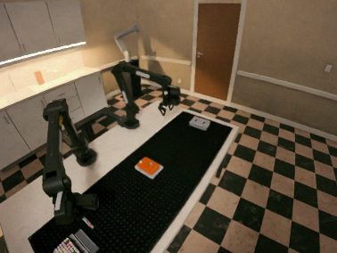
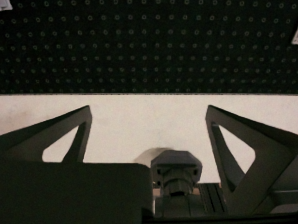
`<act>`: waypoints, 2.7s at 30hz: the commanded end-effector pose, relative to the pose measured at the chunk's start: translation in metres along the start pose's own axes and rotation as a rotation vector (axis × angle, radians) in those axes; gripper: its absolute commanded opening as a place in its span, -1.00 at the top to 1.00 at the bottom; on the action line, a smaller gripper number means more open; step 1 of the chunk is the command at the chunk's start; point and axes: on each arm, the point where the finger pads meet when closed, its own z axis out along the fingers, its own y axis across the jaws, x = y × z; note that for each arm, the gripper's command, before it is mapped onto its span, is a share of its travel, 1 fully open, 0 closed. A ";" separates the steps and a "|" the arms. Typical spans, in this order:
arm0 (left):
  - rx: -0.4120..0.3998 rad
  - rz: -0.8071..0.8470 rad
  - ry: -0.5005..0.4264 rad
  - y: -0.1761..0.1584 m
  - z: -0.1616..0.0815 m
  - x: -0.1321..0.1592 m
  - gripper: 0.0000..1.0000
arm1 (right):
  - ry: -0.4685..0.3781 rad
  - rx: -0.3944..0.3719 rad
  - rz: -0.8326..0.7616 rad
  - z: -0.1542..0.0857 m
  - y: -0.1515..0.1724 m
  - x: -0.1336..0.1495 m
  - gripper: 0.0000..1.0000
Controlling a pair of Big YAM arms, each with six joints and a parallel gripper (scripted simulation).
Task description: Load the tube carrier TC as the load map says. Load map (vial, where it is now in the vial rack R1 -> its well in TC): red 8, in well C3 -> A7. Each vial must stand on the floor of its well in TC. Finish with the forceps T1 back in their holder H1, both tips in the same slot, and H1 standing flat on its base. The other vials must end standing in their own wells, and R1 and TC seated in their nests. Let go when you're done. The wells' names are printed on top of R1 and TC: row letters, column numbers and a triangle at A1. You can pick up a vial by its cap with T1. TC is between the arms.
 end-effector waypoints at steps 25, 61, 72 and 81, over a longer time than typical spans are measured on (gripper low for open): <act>-0.005 0.010 -0.032 0.005 -0.017 -0.020 -1.00 | -0.008 0.031 0.003 -0.011 0.029 -0.032 0.82; -0.005 0.010 -0.032 0.005 -0.017 -0.020 -1.00 | 0.008 -0.004 0.019 0.007 0.064 -0.060 0.82; -0.005 0.010 -0.032 0.005 -0.017 -0.020 -1.00 | -0.005 0.017 0.003 -0.005 0.082 -0.079 0.82; -0.005 0.010 -0.032 0.005 -0.017 -0.020 -1.00 | -0.002 0.008 0.002 -0.002 0.092 -0.087 0.82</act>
